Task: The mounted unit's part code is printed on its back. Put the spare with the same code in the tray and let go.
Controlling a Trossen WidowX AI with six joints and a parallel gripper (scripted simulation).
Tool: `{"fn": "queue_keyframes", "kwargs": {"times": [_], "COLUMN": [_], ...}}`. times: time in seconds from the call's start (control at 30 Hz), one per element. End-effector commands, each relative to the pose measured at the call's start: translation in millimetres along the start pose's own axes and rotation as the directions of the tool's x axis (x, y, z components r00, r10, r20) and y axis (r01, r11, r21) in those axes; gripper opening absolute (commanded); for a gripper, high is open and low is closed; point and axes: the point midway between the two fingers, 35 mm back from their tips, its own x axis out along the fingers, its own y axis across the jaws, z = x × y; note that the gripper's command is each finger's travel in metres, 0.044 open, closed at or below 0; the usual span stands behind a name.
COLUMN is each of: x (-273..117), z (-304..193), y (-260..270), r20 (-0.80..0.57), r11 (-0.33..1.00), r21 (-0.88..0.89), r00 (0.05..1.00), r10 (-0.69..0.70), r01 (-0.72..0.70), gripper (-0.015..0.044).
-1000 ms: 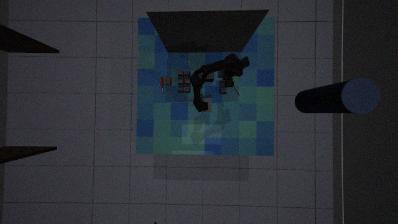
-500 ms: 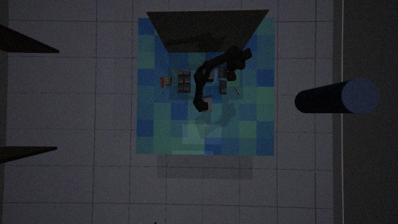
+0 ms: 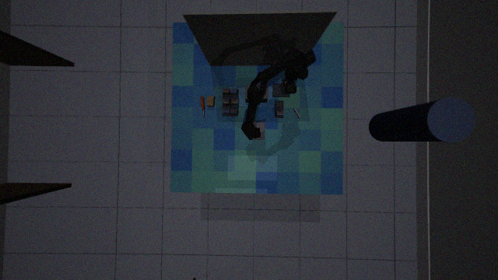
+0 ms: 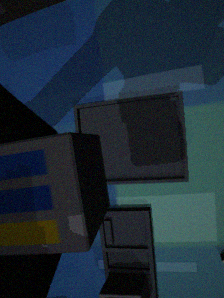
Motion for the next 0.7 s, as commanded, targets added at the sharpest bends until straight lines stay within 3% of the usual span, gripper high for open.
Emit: {"fn": "queue_keyframes", "kwargs": {"times": [0.0, 0.67], "x": [3.7, 16.6], "z": [-0.5, 0.7], "y": [10.1, 13.6], "r20": [-0.008, -0.007], "r11": [1.000, 1.000], "r21": [0.004, 0.004], "r00": [1.000, 1.000], "r10": [-0.001, 0.000], "r01": [0.001, 0.001], "gripper": [0.0000, 0.0000]}}
